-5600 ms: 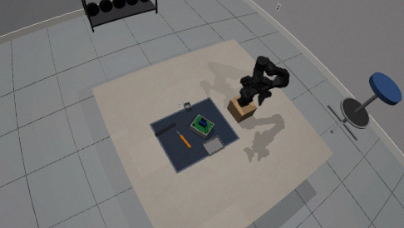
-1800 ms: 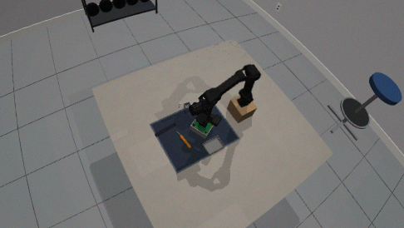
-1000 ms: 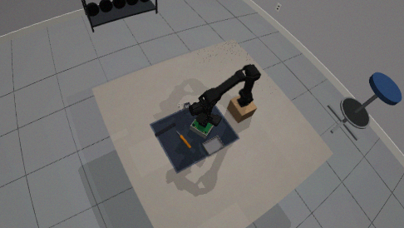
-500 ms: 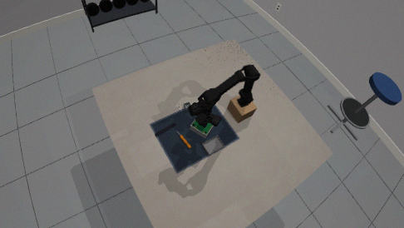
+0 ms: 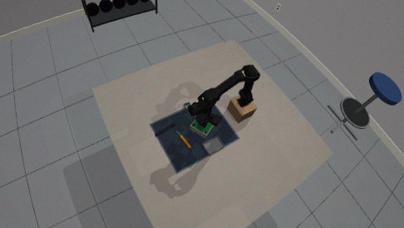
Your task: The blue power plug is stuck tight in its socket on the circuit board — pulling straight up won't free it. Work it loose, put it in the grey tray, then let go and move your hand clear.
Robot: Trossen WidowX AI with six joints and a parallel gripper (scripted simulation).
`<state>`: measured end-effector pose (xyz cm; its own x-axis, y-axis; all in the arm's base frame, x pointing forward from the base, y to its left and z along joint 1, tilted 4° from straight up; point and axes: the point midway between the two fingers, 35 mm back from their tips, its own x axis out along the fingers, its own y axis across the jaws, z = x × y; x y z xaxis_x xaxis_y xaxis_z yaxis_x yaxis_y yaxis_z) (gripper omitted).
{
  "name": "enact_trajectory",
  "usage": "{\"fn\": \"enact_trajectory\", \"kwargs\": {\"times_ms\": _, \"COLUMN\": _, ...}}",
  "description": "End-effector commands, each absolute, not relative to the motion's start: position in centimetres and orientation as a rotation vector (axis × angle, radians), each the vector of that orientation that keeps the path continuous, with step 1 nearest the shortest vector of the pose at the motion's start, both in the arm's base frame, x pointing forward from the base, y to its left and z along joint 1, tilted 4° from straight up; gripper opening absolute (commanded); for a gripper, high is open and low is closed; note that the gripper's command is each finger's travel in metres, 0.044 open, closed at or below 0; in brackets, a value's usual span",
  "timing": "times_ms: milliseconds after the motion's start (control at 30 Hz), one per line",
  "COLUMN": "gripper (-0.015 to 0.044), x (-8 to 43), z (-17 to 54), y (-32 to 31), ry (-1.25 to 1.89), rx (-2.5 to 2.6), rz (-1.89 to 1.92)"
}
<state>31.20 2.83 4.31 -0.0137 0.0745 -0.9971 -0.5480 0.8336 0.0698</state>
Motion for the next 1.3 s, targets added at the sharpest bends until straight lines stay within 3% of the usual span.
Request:
{"fn": "enact_trajectory", "kwargs": {"times_ms": 0, "gripper": 0.0000, "x": 31.1, "z": 5.4, "y": 2.7, "ry": 1.494, "rx": -0.396, "rz": 0.504}}
{"fn": "enact_trajectory", "kwargs": {"times_ms": 667, "gripper": 0.0000, "x": 31.8, "z": 5.5, "y": 1.7, "ry": 1.528, "rx": -0.293, "rz": 0.613}}
{"fn": "enact_trajectory", "kwargs": {"times_ms": 1267, "gripper": 0.0000, "x": 30.7, "z": 6.2, "y": 3.3, "ry": 1.471, "rx": -0.454, "rz": 0.439}}
